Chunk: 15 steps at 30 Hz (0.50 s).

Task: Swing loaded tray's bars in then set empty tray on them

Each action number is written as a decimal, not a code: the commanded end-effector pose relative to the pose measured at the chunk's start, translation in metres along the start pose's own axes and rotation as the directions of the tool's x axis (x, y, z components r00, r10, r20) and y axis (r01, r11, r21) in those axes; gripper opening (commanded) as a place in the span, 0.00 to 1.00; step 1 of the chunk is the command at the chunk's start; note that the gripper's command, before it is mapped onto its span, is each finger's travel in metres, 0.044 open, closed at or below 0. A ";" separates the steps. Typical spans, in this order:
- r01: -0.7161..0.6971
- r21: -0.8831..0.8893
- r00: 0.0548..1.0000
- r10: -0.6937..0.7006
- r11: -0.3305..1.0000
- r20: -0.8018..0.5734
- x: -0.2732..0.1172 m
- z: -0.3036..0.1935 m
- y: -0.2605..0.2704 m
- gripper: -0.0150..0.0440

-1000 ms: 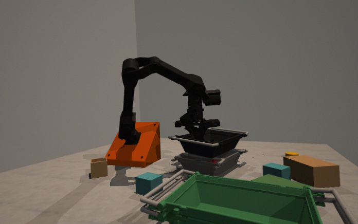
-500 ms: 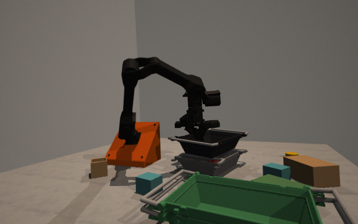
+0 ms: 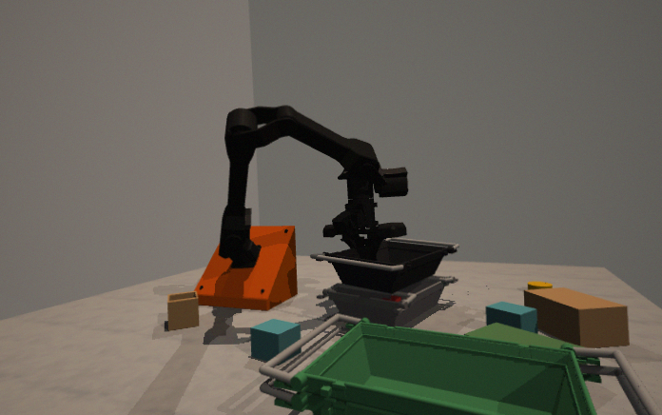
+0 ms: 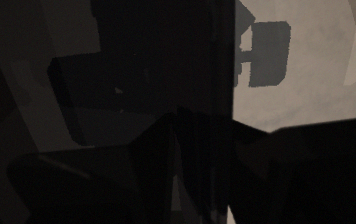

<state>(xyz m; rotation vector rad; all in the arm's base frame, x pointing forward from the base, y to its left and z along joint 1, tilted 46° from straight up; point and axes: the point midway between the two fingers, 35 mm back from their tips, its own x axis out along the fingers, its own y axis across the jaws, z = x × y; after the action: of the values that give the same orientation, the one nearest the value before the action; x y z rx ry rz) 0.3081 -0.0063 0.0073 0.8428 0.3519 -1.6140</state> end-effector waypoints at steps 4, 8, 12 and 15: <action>0.025 0.006 1.000 -0.025 1.000 -0.001 0.005 0.003 -0.002 0.25; 0.025 0.006 1.000 -0.025 1.000 -0.001 0.005 0.003 -0.002 0.25; 0.025 0.006 1.000 -0.025 1.000 -0.001 0.005 0.003 -0.002 0.25; 0.025 0.006 1.000 -0.025 1.000 -0.001 0.005 0.003 -0.002 0.25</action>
<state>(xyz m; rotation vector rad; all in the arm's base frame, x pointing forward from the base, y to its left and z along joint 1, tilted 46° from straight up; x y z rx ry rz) 0.3081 -0.0064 0.0072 0.8429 0.3519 -1.6141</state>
